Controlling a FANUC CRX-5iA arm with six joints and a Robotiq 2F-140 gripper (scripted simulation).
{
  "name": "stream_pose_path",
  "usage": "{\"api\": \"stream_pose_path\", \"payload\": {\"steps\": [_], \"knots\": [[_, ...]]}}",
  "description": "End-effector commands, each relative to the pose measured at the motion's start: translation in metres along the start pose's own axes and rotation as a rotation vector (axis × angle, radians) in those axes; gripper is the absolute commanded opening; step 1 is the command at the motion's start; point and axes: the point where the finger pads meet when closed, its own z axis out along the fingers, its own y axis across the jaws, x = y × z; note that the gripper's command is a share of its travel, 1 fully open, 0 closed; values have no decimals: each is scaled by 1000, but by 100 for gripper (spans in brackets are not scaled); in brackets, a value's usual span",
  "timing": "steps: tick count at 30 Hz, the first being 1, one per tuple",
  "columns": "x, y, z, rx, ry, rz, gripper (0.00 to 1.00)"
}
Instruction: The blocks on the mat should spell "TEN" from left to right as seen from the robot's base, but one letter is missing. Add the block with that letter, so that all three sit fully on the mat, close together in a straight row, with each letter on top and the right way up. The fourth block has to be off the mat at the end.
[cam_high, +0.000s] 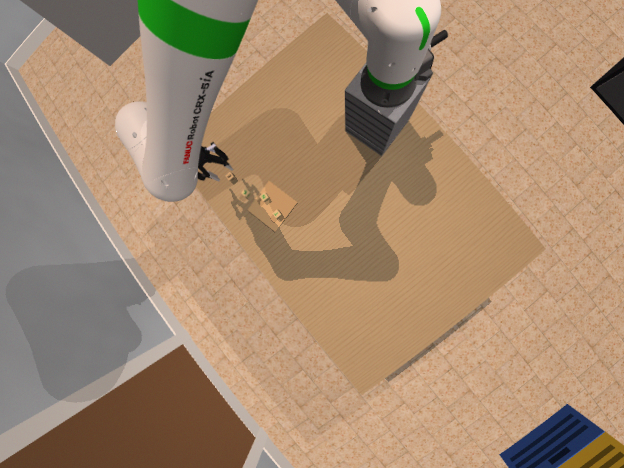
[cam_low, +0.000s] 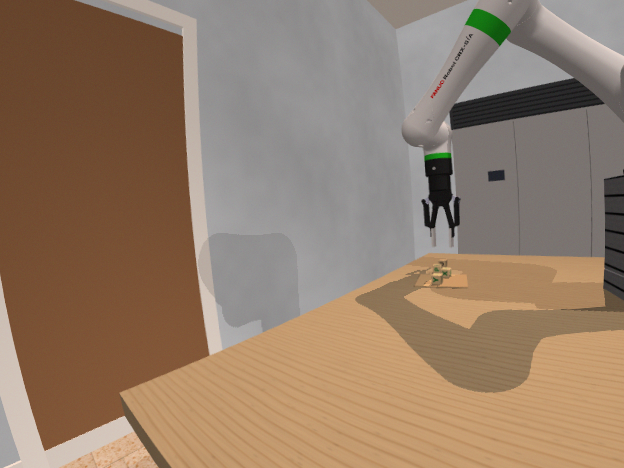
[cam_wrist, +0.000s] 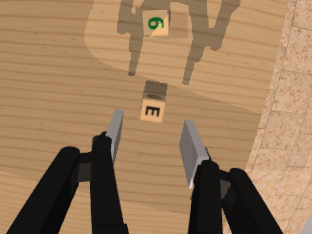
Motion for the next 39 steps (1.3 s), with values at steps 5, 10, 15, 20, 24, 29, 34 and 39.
{"api": "stream_pose_path", "payload": {"steps": [5,10,15,20,24,29,34,39], "knots": [[0,0,10,0,0,0,37],[0,1,15,0,0,0,37],[0,1,23,0,0,0,37],[0,1,29,0,0,0,37],[0,1,32,0,0,0,37],[0,1,34,0,0,0,37],[0,1,36,0,0,0,37],[0,1,36,0,0,0,37]]}}
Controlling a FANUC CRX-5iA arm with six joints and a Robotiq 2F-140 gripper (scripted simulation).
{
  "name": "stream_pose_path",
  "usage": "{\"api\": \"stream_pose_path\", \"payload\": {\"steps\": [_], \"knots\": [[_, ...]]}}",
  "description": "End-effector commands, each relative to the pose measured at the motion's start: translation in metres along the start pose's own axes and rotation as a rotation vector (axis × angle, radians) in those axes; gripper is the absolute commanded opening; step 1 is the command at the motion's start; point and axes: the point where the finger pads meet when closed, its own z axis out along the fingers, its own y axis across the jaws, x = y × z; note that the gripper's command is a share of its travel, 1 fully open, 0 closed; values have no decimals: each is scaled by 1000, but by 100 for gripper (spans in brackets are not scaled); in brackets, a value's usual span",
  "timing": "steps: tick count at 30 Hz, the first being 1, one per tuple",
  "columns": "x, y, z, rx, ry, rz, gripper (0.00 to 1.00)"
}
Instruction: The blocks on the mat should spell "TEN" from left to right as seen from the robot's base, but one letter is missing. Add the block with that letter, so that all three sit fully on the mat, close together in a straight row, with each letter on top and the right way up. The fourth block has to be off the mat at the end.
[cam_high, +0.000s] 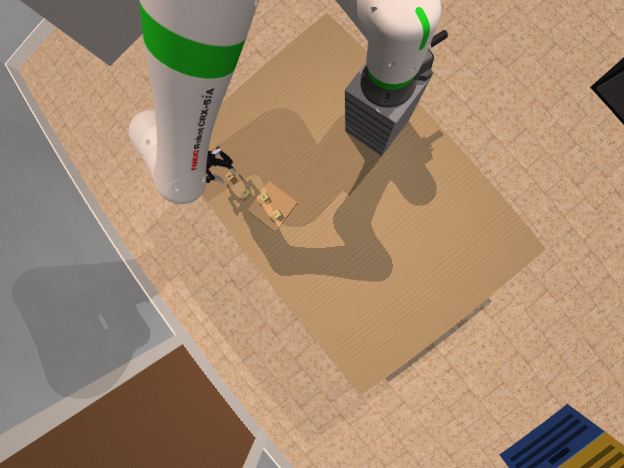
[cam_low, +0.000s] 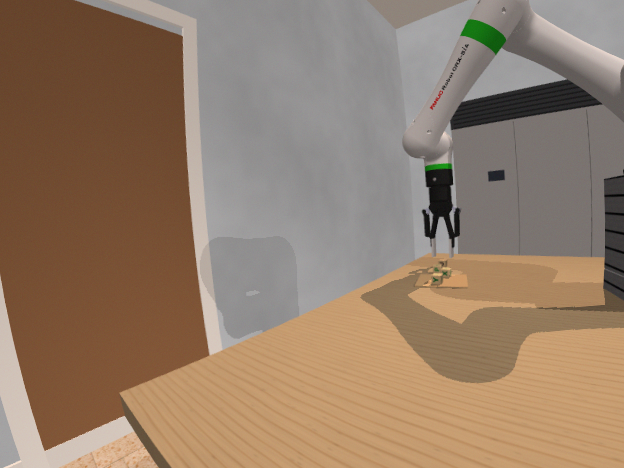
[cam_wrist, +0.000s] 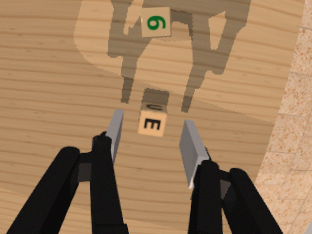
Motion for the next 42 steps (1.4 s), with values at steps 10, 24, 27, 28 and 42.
{"api": "stream_pose_path", "payload": {"steps": [10,24,27,28,42], "knots": [[0,0,0,0,0,0,37],[0,0,18,0,0,0,37],[0,0,24,0,0,0,37],[0,0,26,0,0,0,37],[0,0,32,0,0,0,37]]}}
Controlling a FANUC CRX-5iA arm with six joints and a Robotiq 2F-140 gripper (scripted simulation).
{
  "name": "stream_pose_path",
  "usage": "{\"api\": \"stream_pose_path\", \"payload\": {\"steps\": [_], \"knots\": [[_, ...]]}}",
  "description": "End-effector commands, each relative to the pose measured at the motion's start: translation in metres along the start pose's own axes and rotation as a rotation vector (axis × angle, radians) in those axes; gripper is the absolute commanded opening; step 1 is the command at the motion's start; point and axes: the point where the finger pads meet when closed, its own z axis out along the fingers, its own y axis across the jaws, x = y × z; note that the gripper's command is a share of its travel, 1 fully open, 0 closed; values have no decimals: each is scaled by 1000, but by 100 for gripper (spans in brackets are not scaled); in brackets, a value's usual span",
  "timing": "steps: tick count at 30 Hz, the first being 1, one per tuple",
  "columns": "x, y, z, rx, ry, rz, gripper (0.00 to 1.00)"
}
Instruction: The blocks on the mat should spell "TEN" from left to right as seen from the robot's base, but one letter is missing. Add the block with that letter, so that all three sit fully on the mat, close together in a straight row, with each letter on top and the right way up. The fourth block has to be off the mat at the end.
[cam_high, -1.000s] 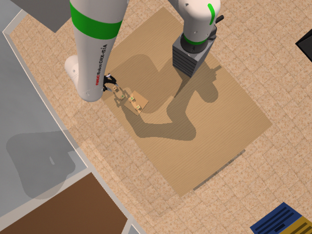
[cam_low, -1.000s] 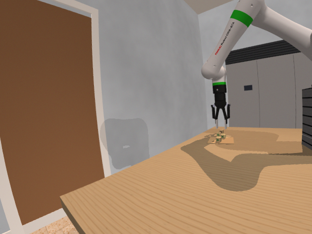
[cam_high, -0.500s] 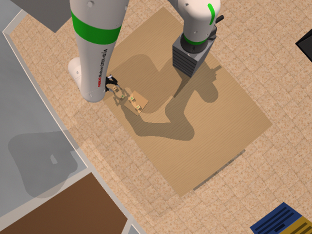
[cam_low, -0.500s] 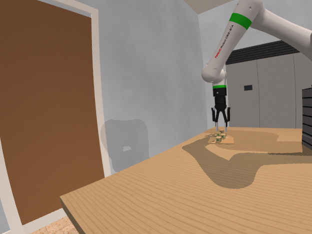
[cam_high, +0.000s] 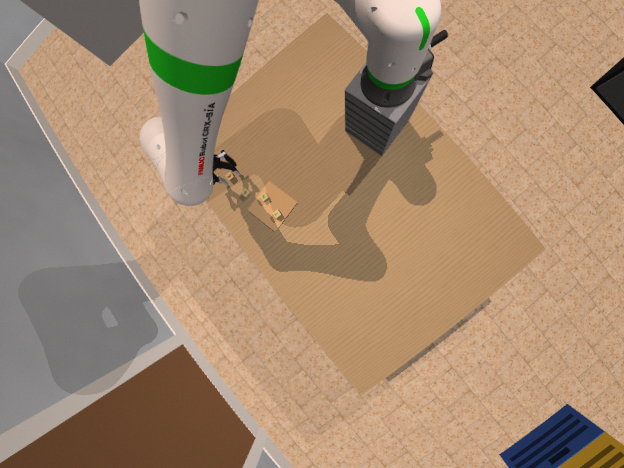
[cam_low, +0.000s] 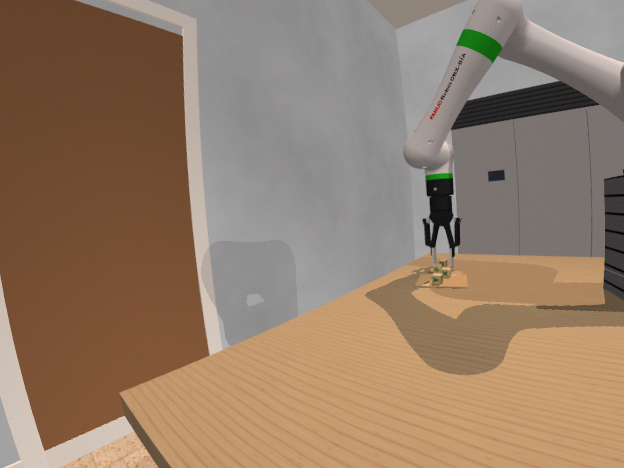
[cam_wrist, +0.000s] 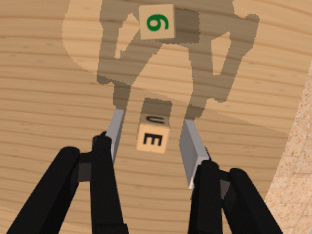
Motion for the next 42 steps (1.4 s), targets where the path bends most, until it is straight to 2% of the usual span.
{"api": "stream_pose_path", "payload": {"steps": [1,2,3,19,20,42], "knots": [[0,0,0,0,0,0,37],[0,0,0,0,0,0,37],[0,0,0,0,0,0,25],[0,0,0,0,0,0,25],[0,0,0,0,0,0,13],[0,0,0,0,0,0,13]]}}
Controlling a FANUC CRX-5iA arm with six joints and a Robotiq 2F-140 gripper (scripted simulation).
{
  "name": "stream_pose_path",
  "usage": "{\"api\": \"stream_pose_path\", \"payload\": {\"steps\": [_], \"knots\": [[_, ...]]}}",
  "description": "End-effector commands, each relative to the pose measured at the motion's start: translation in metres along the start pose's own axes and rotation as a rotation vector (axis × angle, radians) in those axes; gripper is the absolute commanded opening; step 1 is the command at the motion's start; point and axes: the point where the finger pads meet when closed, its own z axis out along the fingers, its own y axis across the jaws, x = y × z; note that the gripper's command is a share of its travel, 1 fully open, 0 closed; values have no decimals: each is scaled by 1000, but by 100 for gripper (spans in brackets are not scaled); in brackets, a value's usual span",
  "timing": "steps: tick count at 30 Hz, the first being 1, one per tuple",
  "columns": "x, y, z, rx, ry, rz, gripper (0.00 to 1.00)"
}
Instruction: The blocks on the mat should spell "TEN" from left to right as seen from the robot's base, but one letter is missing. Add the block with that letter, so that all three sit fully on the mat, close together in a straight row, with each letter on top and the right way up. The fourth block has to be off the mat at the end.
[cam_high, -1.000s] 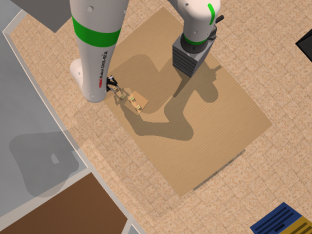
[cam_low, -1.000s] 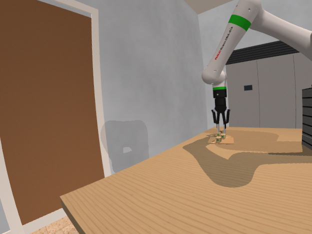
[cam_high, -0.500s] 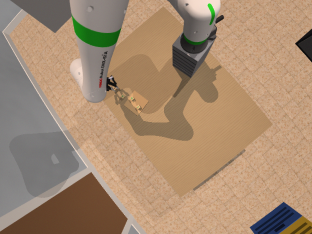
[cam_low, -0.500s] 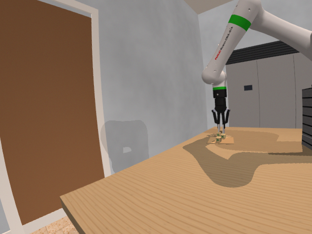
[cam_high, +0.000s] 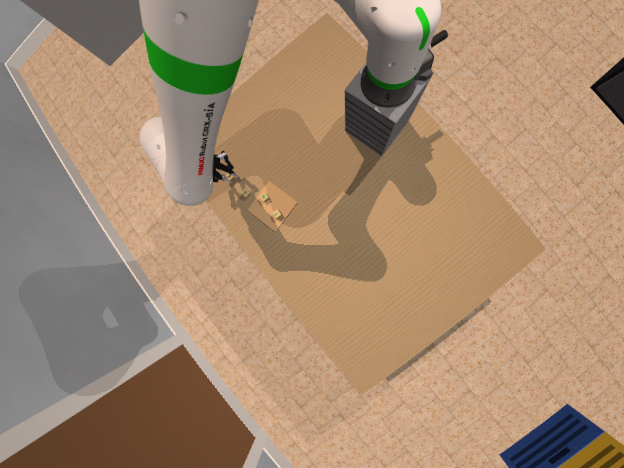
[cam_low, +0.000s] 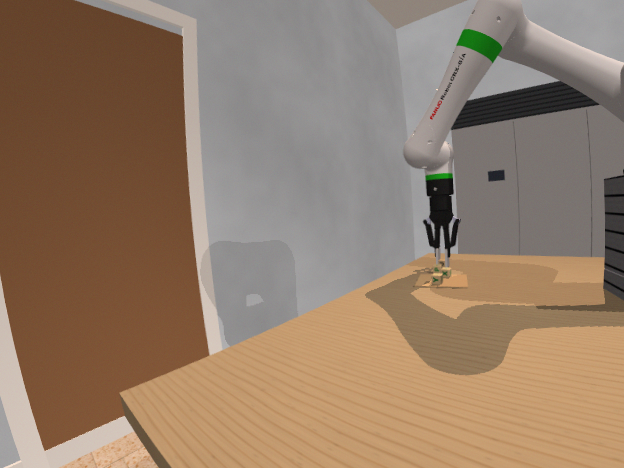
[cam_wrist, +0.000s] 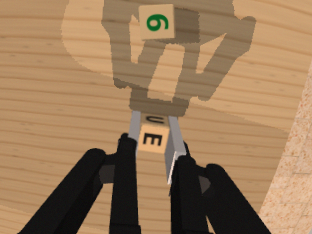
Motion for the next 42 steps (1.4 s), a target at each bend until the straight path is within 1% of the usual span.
{"api": "stream_pose_path", "payload": {"steps": [1,12,15,17,20,22,29,32,35,42], "knots": [[0,0,0,0,0,0,13],[0,0,0,0,0,0,13],[0,0,-3,0,0,0,13],[0,0,-10,0,0,0,13],[0,0,-26,0,0,0,13],[0,0,-26,0,0,0,13],[0,0,-78,0,0,0,13],[0,0,-93,0,0,0,13],[0,0,-100,0,0,0,13],[0,0,-100,0,0,0,13]]}}
